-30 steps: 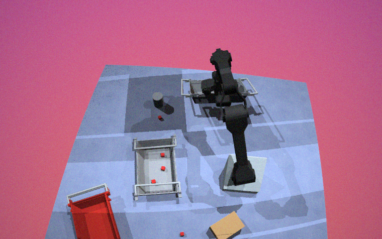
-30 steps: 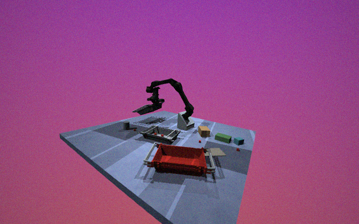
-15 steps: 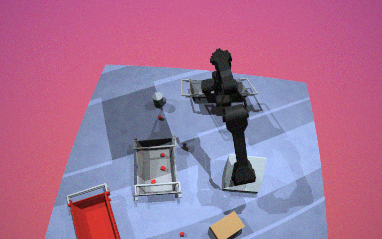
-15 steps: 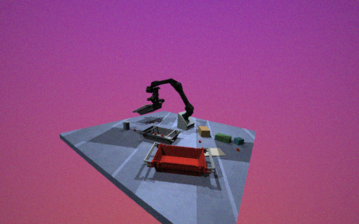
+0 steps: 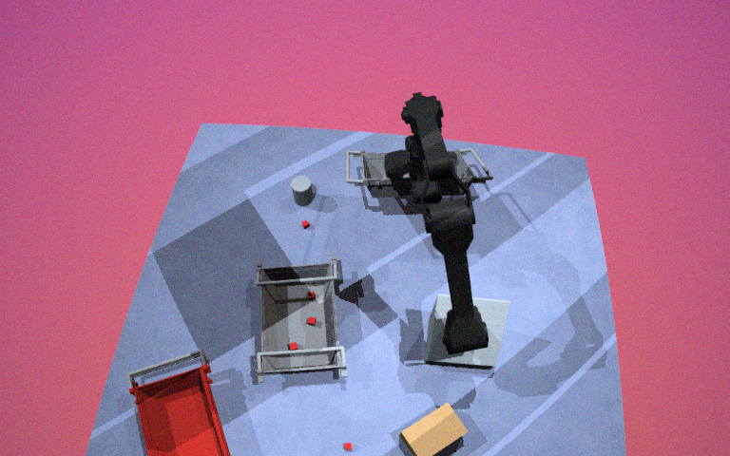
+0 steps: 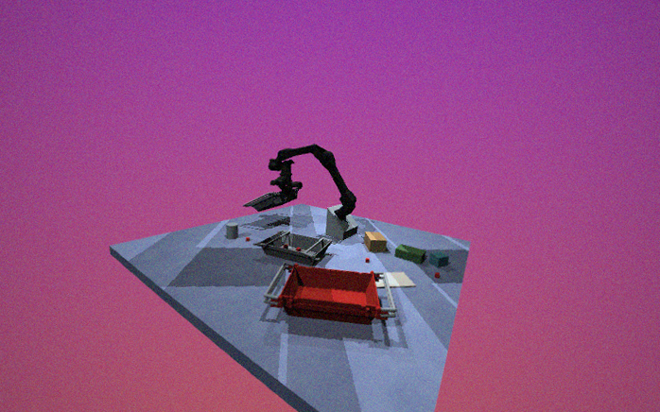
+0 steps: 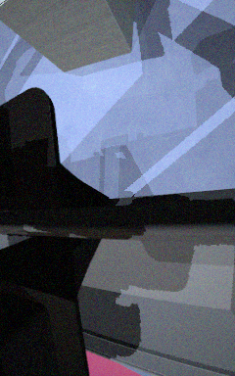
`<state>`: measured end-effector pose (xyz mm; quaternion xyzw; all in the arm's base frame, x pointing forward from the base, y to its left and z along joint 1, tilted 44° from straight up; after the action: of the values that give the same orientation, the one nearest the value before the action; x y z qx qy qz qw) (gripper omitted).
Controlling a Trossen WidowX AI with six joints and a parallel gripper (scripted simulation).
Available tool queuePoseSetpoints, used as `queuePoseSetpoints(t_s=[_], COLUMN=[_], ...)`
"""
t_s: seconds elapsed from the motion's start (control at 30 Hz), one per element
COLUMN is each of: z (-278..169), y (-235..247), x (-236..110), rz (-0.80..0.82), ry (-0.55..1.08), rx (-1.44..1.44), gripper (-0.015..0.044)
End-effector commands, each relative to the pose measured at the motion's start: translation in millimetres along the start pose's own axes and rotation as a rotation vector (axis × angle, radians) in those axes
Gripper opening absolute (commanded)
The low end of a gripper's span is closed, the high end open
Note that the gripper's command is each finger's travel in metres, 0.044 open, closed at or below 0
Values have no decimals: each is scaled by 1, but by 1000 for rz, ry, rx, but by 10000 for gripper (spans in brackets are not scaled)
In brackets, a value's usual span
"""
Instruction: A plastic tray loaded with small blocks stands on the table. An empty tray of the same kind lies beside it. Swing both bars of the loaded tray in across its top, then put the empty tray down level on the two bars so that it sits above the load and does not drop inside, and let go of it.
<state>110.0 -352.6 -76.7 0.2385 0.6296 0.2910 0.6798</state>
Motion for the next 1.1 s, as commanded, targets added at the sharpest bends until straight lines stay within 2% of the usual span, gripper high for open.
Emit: queuePoseSetpoints(t_s=[0.0, 0.4, 1.07], z=[1, 3, 70], y=[-1, 0, 40], x=[-9, -10, -25], rz=[-31, -32, -59], ry=[-1, -1, 12], rx=[-10, -20, -343], gripper=[0, 0, 0])
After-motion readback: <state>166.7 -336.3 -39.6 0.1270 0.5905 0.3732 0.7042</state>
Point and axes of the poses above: the point midway between the two fingers, 35 mm back from their tips, its own x axis out along the fingers, its own y axis across the jaws, z = x × y, the point moved 8 cm from there along -x, back along the fingers, and after that the axes turned 3 degrees about x, right-handed, at the moved point
